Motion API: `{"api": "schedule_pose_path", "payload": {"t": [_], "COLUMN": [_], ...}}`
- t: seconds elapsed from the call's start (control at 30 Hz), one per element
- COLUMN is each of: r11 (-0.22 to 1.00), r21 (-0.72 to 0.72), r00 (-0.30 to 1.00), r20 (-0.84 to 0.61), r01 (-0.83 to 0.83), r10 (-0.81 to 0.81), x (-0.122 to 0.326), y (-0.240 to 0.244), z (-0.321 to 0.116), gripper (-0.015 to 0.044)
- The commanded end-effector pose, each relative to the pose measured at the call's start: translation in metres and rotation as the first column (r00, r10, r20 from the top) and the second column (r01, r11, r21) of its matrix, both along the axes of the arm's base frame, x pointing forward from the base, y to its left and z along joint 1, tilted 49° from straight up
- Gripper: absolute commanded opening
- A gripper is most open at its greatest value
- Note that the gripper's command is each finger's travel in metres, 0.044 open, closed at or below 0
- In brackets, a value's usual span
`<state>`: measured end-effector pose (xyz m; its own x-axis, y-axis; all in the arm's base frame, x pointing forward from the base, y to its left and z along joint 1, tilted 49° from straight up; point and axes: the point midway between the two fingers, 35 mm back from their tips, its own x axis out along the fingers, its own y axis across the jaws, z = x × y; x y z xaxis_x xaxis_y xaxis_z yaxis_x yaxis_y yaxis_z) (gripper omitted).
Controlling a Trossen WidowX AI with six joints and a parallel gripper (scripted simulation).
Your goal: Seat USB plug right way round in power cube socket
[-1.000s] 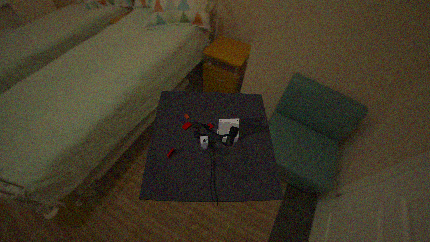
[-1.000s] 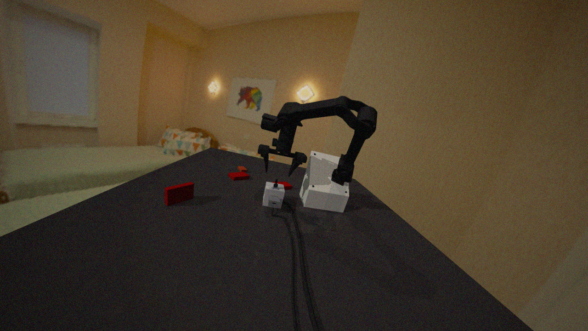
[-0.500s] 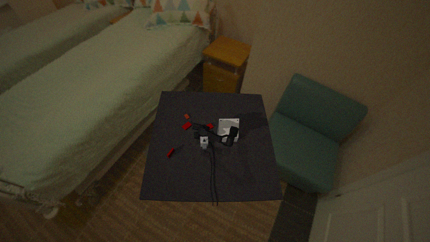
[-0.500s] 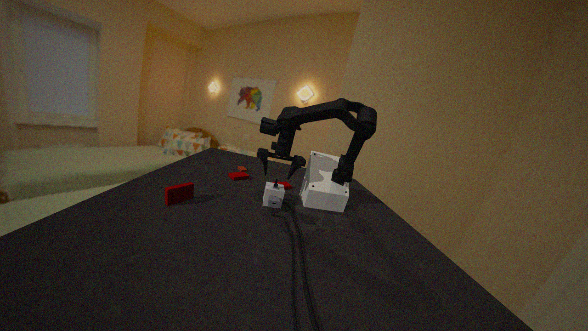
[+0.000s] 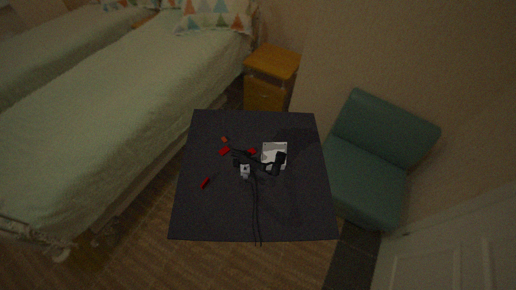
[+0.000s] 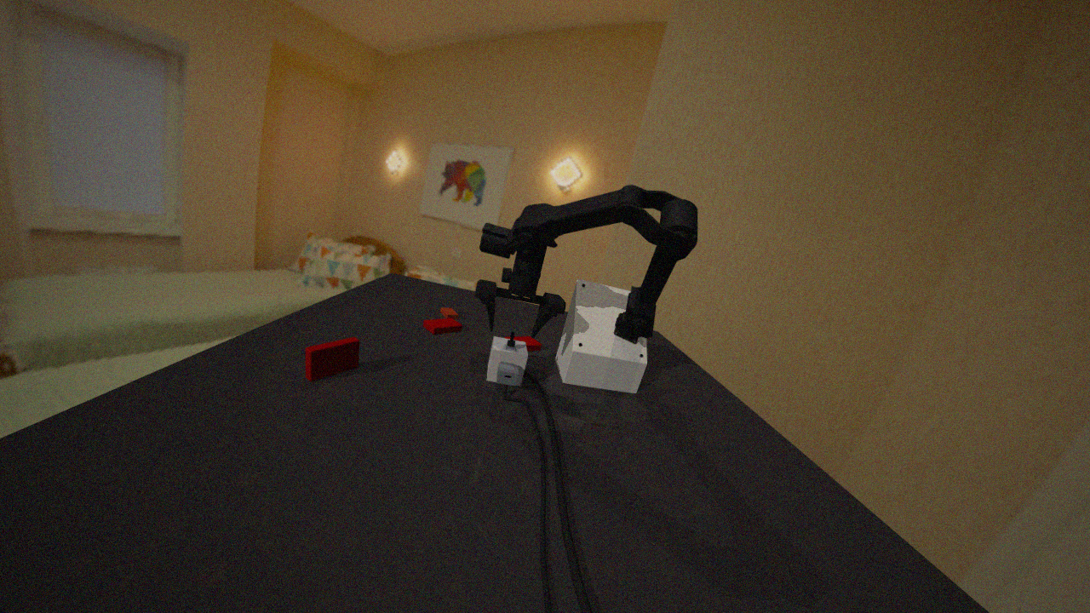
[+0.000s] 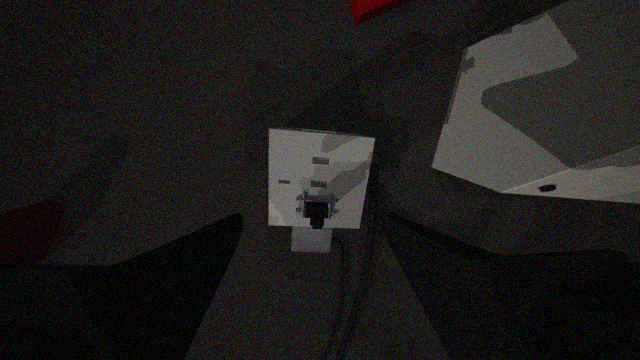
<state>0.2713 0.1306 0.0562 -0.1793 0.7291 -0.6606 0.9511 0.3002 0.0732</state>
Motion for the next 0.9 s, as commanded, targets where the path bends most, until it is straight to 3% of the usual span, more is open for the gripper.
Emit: {"api": "schedule_pose_path", "payload": {"t": [0.0, 0.47, 0.87], "r11": [1.0, 1.0, 1.0], "r21": [0.0, 0.0, 0.0], "r00": [1.0, 1.0, 1.0], "r20": [0.001, 0.001, 0.001], "r01": [0.0, 0.0, 0.0], "r10": [0.0, 0.0, 0.0], "x": [0.0002, 0.0002, 0.0002], "y": [-0.0001, -0.0001, -0.0001], "z": [0.0002, 0.0002, 0.0002], "gripper": [0.0387, 0.002, 0.0]}}
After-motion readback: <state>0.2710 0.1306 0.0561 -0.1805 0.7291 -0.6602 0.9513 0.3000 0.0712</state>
